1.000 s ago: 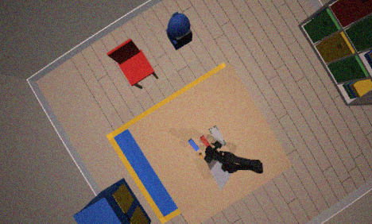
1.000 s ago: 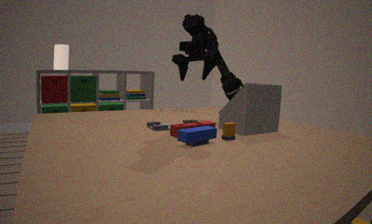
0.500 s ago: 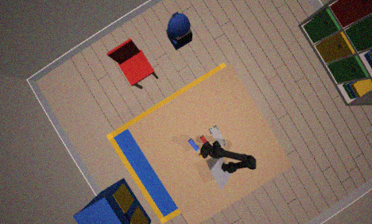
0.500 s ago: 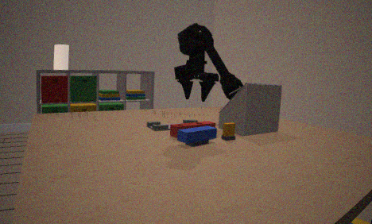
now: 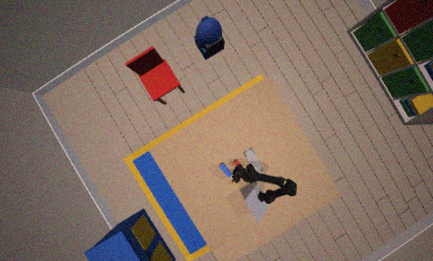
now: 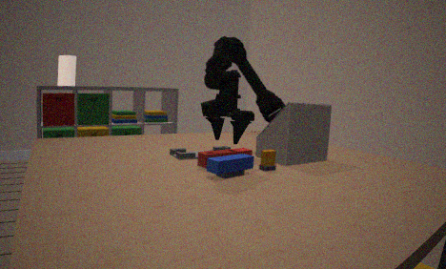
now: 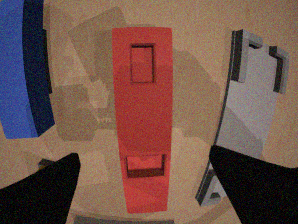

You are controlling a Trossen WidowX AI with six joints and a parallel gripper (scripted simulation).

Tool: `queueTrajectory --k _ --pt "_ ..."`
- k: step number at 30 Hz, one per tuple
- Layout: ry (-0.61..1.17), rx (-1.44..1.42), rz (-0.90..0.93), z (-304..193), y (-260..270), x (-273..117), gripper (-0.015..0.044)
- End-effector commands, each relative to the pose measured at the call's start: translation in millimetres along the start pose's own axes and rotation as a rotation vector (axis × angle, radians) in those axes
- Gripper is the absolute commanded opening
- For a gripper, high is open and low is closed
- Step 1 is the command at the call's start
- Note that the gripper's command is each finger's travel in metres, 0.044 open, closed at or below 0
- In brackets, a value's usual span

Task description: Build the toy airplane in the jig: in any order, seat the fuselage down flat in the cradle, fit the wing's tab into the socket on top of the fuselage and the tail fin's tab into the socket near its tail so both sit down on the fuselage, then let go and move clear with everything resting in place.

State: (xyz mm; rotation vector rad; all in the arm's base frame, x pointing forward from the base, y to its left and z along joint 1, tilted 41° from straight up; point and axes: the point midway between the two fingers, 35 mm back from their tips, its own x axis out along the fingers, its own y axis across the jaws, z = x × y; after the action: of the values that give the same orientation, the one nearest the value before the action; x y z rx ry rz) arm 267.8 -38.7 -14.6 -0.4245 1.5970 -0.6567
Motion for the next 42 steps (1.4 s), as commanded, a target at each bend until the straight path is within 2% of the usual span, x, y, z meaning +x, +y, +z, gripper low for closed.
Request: queueTrajectory --k 1,36,42 --pt "0.014 -0.011 -0.011 -3.7 -1.1 13.3 0.044" --pt "0.014 -0.011 -0.014 -4.8 -2.3 61.7 0.044" --pt "0.014 -0.011 -0.014 -4.8 -2.3 61.7 0.0282"
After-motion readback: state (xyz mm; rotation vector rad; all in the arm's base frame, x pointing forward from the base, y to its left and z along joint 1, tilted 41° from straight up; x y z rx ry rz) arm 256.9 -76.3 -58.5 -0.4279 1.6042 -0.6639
